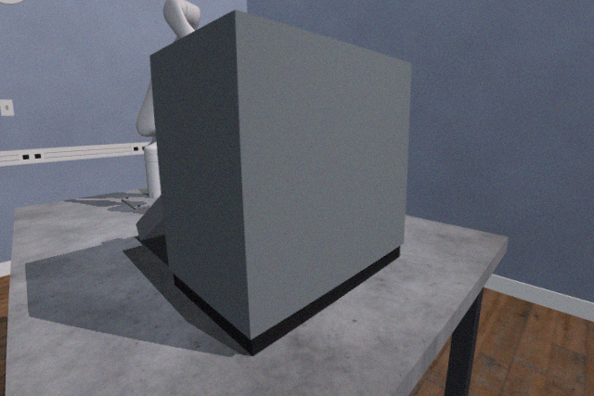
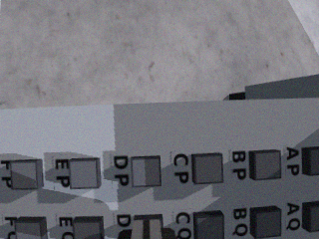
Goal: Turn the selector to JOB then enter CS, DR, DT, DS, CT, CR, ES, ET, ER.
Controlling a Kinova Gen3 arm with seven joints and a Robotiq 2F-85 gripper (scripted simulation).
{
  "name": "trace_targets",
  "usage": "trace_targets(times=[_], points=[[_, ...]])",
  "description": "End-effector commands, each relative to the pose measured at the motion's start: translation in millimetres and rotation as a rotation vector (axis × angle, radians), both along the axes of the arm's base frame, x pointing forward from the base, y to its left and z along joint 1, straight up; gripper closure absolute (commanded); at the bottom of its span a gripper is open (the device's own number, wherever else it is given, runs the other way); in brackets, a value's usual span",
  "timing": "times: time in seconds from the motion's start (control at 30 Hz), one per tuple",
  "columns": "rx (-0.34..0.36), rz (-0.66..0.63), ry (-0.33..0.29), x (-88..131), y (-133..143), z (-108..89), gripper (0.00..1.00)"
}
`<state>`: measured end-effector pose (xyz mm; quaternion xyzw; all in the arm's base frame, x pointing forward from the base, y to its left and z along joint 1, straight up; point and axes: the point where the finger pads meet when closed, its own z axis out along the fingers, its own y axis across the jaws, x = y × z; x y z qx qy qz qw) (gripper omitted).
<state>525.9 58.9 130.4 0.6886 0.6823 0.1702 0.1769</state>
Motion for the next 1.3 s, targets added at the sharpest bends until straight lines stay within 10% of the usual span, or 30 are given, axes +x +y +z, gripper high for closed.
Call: trace_targets(times=[0.0,1.27], points=[[0.001,0.000,-0.002,0.7,0.1,0.6,0.90],[0.001,0.000,-0.002,4.9,0.0,-7.2,0.90]])
